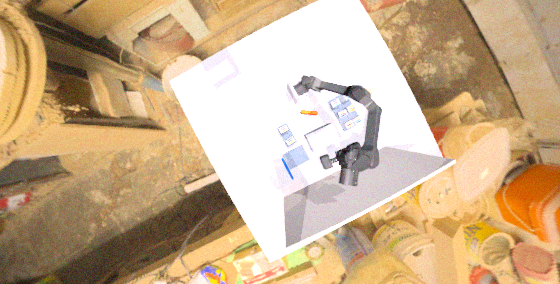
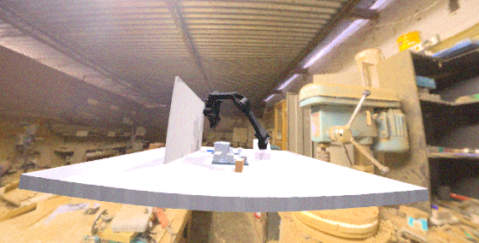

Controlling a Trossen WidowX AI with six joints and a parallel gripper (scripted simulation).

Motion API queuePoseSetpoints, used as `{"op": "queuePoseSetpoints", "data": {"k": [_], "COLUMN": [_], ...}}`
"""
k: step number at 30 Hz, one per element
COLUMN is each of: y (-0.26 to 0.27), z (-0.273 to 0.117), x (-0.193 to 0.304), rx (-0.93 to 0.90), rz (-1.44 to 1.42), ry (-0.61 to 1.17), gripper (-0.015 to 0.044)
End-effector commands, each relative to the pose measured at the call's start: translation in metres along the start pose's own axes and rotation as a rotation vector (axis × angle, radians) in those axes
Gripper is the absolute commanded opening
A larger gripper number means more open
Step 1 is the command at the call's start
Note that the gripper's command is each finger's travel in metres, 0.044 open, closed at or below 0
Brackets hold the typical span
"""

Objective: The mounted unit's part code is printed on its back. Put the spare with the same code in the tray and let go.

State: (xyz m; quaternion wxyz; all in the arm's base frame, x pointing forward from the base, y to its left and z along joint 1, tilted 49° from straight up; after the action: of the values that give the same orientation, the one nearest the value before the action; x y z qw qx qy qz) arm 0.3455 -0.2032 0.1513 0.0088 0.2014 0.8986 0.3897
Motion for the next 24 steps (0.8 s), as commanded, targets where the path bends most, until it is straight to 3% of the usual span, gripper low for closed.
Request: {"op": "queuePoseSetpoints", "data": {"k": [1, 12, 24], "y": [0.001, 0.011, 0.150], "z": [-0.002, -0.001, 0.025], "x": [-0.001, 0.004, 0.130], "rx": [-0.007, -0.007, -0.054], "rz": [-0.011, -0.074, -1.202], "ry": [-0.003, 0.000, 0.049], "gripper": [0.0440, 0.0440, 0.0440]}}
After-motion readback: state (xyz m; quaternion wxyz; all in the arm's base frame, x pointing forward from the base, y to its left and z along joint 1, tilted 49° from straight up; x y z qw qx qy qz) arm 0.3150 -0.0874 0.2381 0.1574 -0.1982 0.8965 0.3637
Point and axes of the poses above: the point midway between the two fingers, 35 mm back from their tips, its own z axis out along the fingers, its own y axis across the jaws, x = y × z, the point moved 8 cm from there along -z, back along the fingers, and after that the axes turned 11 degrees about z, right-handed, at the moved point
